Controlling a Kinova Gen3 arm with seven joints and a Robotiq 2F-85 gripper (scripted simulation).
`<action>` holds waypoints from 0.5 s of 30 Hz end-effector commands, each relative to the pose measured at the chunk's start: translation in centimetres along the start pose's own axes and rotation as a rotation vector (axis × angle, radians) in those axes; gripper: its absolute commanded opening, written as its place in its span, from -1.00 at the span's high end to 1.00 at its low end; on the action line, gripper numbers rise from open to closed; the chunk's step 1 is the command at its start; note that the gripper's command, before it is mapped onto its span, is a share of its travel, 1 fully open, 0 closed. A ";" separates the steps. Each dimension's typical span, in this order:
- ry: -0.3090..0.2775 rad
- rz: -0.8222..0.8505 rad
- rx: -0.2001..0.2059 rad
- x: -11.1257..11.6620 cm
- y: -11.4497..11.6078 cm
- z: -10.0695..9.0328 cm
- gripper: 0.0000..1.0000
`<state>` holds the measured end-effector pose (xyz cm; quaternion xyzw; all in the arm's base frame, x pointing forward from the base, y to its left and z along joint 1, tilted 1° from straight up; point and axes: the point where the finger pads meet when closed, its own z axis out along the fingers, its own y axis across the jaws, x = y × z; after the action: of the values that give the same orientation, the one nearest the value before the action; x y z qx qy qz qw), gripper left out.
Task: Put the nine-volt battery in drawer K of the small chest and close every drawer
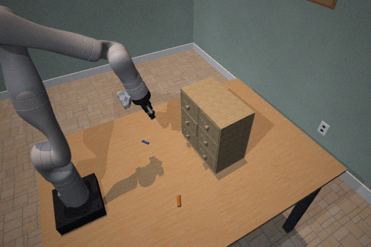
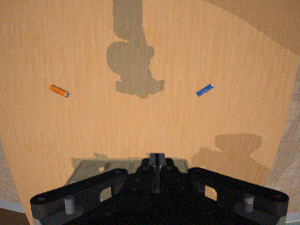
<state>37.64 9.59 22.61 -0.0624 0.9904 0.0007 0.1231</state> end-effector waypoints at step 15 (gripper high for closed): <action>0.206 -0.008 -0.003 1.0 0.4 -4.7 1.00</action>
<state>35.09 10.16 26.49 -0.0718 0.9971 -0.0006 0.0245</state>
